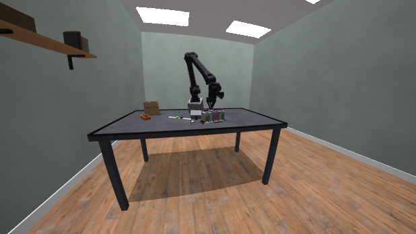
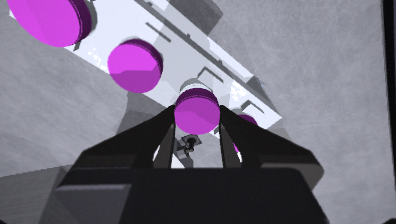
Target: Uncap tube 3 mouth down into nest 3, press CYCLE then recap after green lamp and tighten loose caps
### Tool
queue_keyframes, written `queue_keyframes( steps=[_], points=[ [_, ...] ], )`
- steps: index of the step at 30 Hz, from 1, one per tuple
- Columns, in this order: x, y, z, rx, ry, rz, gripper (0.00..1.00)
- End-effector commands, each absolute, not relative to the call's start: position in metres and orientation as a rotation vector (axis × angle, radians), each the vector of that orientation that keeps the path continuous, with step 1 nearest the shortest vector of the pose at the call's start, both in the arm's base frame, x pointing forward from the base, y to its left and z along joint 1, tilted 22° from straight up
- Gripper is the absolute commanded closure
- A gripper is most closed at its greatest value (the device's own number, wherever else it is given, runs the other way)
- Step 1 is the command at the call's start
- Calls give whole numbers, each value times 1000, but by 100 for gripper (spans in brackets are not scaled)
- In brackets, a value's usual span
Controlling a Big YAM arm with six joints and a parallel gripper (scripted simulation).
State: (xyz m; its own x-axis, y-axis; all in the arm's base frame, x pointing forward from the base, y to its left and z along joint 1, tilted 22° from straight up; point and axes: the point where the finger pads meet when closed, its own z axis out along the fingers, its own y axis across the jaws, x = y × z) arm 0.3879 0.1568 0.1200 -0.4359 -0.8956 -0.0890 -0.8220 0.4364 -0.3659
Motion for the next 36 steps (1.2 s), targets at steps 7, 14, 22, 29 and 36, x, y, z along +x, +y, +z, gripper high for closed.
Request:
queue_keyframes(
  steps=[7, 14, 22, 29, 36],
  points=[
    [395, 152, 118, -1462, 2420, -393, 100],
    [394, 151, 120, -1457, 2416, -393, 100],
    [394, 151, 124, -1448, 2409, -392, 100],
    [393, 151, 124, -1447, 2409, -392, 100],
    [392, 150, 123, -1446, 2411, -392, 100]
  ],
)
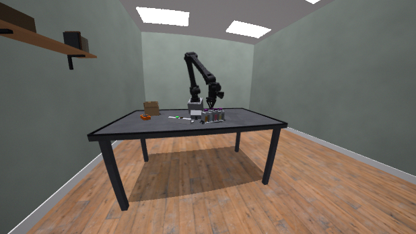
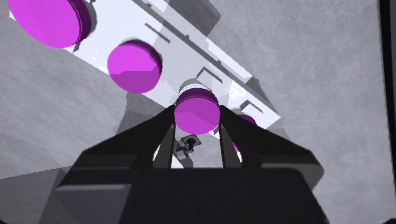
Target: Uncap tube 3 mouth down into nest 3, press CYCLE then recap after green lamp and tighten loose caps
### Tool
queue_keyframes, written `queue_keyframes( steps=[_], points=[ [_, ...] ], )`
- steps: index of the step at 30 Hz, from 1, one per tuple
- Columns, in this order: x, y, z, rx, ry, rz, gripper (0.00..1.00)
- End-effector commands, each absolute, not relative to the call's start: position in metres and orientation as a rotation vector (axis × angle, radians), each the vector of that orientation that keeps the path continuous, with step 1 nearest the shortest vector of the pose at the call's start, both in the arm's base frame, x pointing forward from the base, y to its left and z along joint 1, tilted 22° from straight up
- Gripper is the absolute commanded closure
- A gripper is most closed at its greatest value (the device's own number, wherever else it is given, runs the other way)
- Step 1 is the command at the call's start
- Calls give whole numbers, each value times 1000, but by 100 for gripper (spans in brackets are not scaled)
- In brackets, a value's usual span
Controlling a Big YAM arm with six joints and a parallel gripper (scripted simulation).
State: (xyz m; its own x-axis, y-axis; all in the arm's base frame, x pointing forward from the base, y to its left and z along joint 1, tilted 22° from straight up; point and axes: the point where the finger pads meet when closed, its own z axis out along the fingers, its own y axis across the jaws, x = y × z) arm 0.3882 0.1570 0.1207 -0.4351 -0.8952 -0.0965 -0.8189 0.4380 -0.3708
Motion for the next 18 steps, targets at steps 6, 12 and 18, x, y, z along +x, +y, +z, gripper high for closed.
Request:
queue_keyframes(
  steps=[6, 12, 18],
  points=[
    [392, 150, 122, -1447, 2413, -392, 100],
    [391, 150, 124, -1443, 2410, -392, 100],
    [391, 150, 126, -1437, 2408, -392, 100]
  ],
)
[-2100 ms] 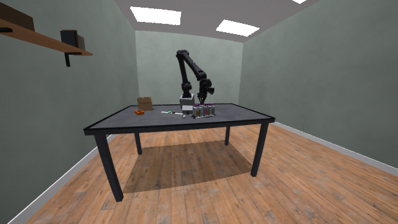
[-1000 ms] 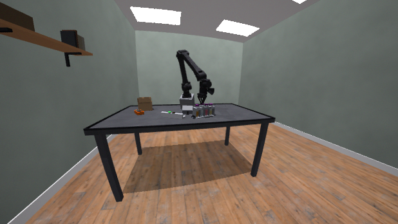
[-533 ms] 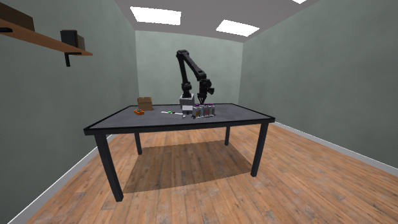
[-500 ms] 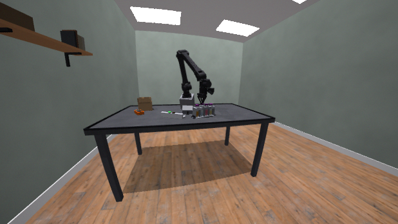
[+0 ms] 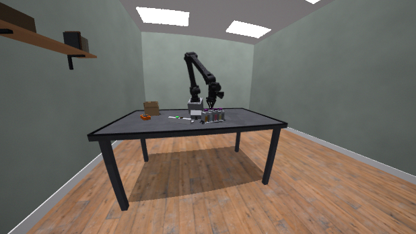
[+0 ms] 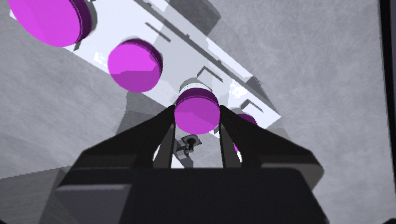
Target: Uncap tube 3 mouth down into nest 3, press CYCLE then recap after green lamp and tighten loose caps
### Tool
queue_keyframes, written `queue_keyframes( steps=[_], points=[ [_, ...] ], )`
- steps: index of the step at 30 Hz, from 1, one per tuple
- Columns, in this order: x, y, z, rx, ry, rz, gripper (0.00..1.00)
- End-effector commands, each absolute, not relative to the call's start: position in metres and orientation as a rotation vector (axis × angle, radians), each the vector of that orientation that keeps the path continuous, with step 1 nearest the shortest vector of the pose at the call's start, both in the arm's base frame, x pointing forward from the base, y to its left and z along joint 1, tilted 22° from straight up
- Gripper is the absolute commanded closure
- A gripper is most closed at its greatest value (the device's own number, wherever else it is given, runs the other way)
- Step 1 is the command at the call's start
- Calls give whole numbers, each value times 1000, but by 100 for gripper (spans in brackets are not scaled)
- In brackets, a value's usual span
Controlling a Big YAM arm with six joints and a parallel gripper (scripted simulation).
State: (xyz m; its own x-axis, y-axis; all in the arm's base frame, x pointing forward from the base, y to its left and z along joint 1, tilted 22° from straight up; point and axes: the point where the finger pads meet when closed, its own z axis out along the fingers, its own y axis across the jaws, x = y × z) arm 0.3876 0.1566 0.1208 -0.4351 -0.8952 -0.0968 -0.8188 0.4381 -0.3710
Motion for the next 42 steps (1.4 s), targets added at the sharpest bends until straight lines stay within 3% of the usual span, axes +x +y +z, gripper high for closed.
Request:
queue_keyframes(
  steps=[1, 37, 42],
  points=[
    [390, 150, 126, -1435, 2409, -392, 100],
    [391, 151, 107, -1472, 2425, -395, 100],
    [385, 161, 135, -1454, 2398, -387, 100]
  ],
)
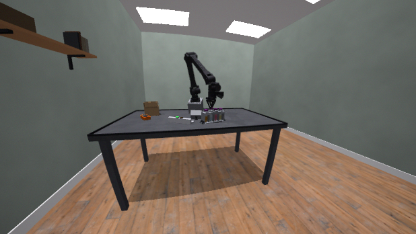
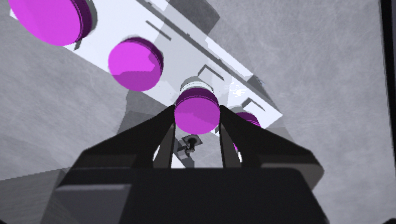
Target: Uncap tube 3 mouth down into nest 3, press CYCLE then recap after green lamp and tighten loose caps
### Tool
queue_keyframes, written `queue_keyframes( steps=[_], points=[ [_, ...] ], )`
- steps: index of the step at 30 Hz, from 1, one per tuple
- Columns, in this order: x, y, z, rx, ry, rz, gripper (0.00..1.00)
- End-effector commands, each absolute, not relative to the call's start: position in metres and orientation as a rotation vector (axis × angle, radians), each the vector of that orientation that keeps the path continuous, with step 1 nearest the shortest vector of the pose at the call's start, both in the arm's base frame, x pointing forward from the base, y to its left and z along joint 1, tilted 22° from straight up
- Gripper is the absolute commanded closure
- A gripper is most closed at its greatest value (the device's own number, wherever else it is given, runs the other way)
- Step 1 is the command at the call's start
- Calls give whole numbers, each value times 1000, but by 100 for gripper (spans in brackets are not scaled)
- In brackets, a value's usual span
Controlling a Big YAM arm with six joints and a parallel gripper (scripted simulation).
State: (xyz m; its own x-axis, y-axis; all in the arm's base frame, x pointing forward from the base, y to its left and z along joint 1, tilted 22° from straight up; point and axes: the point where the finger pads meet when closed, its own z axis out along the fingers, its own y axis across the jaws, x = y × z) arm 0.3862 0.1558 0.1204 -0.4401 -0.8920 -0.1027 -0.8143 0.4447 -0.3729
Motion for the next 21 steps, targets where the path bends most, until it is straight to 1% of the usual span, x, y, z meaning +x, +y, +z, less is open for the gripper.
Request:
queue_keyframes(
  steps=[1, 4, 21],
  points=[
    [385, 161, 135, -1454, 2398, -387, 100],
    [385, 161, 123, -1481, 2417, -390, 100],
    [385, 163, 124, -1478, 2415, -389, 100]
  ],
)
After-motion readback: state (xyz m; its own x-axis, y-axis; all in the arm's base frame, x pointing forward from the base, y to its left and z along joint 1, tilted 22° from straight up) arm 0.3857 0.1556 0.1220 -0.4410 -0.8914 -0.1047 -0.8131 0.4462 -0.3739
